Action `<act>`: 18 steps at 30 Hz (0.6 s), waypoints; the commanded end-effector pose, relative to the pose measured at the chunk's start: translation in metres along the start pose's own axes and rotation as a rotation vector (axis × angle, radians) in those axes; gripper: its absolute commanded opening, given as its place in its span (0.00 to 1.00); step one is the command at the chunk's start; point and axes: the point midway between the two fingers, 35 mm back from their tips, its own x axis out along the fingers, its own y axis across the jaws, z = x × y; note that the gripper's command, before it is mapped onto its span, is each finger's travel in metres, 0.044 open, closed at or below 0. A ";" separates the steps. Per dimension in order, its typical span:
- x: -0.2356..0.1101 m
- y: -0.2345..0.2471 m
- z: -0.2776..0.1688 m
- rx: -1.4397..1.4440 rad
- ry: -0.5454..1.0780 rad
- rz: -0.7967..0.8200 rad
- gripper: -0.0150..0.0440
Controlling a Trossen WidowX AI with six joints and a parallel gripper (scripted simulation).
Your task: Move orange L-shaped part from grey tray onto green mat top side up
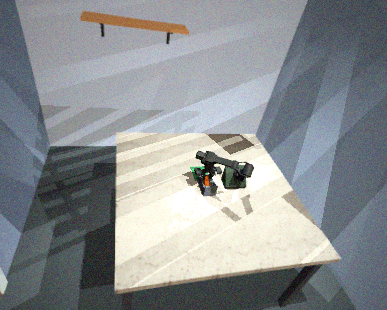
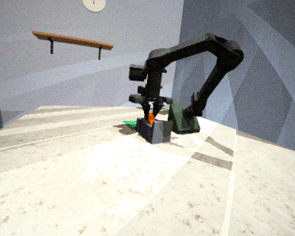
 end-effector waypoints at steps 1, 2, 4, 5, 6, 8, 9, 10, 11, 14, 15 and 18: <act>-0.007 0.002 0.000 -0.004 -0.002 0.006 0.25; -0.009 0.002 0.000 -0.004 -0.002 0.006 0.25; -0.012 0.002 0.000 -0.004 -0.002 0.006 0.25; -0.013 0.002 0.000 -0.004 -0.002 0.007 0.25; -0.015 0.002 0.000 -0.003 -0.002 0.007 0.25; -0.018 0.002 0.000 -0.003 -0.002 0.007 0.25; -0.019 0.002 0.000 -0.003 -0.002 0.007 0.25; -0.021 0.002 0.000 -0.003 -0.002 0.007 0.25; -0.022 0.002 0.000 -0.003 -0.002 0.007 0.25; -0.027 0.001 0.000 -0.002 -0.002 0.007 0.25; -0.028 0.001 0.000 -0.002 -0.002 0.007 0.25; -0.033 0.001 0.000 -0.002 -0.002 0.007 0.25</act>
